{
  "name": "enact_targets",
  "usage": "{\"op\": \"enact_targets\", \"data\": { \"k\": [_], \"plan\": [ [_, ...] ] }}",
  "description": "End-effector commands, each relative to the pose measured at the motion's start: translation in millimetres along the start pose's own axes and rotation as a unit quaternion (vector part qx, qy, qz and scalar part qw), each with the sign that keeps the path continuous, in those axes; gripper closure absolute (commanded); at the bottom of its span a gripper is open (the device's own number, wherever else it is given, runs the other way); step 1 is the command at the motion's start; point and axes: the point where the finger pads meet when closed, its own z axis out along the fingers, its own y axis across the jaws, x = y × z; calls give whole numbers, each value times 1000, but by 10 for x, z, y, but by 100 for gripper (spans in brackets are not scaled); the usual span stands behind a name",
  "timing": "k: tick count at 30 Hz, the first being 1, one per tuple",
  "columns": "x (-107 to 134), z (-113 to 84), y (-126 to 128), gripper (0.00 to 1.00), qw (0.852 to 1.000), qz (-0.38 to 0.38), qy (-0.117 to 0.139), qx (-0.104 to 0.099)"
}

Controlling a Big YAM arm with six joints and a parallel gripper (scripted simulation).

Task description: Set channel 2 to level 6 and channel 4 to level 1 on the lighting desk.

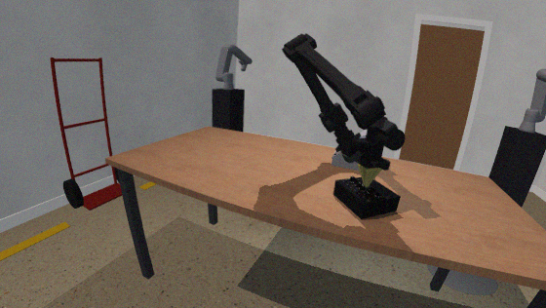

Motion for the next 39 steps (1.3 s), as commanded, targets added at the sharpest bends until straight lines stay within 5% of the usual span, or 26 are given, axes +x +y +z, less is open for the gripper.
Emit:
{"op": "enact_targets", "data": {
  "k": [1,39],
  "plan": [
    [-216,-126,105,100,1000,14,-4,-16],
    [-306,-120,107,100,1000,14,-4,-15]
  ]
}}
